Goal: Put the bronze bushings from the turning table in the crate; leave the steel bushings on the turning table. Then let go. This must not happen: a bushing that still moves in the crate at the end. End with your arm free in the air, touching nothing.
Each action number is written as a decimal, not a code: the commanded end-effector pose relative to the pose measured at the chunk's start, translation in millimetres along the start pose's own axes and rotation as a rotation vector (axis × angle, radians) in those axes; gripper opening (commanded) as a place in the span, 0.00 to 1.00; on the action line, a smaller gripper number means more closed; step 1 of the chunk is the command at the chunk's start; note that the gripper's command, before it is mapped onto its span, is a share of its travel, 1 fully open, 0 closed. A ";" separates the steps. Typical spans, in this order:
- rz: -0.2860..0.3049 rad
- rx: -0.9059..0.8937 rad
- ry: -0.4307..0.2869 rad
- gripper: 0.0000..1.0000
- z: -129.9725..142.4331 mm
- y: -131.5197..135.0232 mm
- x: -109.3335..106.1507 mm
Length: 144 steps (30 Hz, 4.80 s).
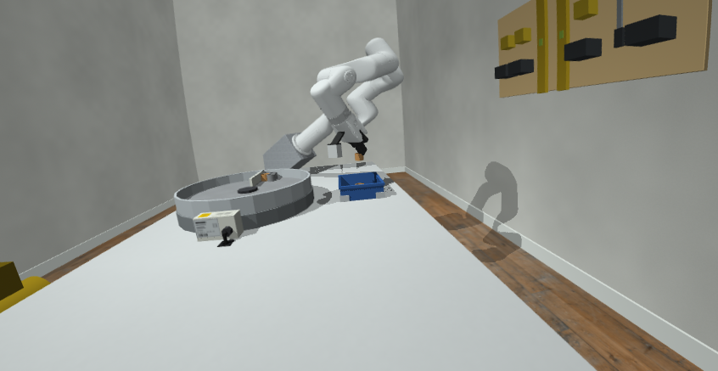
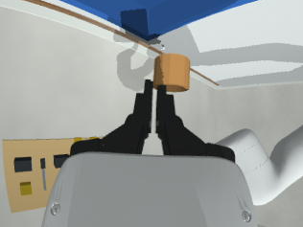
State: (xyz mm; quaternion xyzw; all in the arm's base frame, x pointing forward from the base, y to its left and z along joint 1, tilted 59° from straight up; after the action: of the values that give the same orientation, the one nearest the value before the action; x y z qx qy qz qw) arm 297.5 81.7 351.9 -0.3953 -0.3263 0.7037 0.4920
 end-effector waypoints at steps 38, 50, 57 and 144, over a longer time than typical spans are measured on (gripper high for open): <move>-0.001 -0.002 0.004 0.00 -61.8 -63.8 -67.2; -0.001 -0.002 0.004 0.00 -65.5 -67.1 -70.2; -0.001 -0.002 0.004 0.00 -67.9 -67.0 -67.4; -0.001 -0.002 0.004 0.00 -134.5 -63.0 11.2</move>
State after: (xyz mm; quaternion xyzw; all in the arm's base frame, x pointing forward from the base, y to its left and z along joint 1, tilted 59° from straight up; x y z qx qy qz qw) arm 440.0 122.6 338.1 -0.3952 -0.3268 0.7037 0.4918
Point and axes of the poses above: the point where the finger pads meet when closed, its own x axis out along the fingers, its own y axis across the jaws, z = x × y, the point moved 1 cm from there along -x, back along the fingers, and after that the axes turned 4 degrees about -x, right-handed, at the moved point
